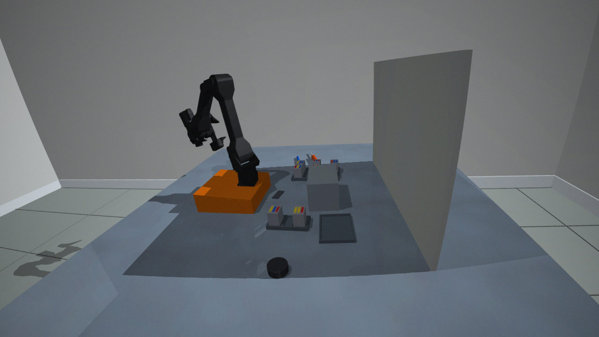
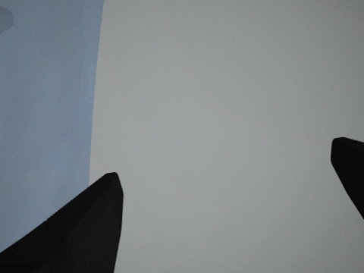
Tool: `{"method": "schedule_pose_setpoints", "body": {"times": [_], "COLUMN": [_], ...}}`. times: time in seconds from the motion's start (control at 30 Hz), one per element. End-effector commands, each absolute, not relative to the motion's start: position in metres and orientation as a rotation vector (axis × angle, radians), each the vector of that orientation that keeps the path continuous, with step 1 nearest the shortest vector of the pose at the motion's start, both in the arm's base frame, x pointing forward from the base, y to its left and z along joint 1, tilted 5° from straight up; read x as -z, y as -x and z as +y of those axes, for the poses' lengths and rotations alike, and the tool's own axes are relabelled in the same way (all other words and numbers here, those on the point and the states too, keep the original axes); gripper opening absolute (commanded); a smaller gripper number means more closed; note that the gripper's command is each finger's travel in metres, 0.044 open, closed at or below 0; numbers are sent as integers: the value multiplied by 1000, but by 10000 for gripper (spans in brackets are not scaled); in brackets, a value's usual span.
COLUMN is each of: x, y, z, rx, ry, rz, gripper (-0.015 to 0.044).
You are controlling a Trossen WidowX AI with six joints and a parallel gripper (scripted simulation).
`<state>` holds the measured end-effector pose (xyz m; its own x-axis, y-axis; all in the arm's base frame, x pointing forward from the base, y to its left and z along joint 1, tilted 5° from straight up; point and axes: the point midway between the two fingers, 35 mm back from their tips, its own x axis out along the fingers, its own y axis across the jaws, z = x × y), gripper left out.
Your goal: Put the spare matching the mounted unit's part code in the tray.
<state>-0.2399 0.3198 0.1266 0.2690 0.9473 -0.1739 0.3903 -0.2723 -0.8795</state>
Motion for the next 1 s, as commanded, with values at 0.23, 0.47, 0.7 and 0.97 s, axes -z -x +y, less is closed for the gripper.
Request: {"method": "schedule_pose_setpoints", "body": {"times": [0.23,0.47,0.7,0.97], "x": [-127,-128,-133,-142], "y": [232,133,16,-135], "z": [329,403,435,420], "rx": [-961,-978,-1017,-929], "ry": [1815,1888,1819,1682], "rz": [-1186,-843,-441,50], "gripper": [440,440,440,440]}}
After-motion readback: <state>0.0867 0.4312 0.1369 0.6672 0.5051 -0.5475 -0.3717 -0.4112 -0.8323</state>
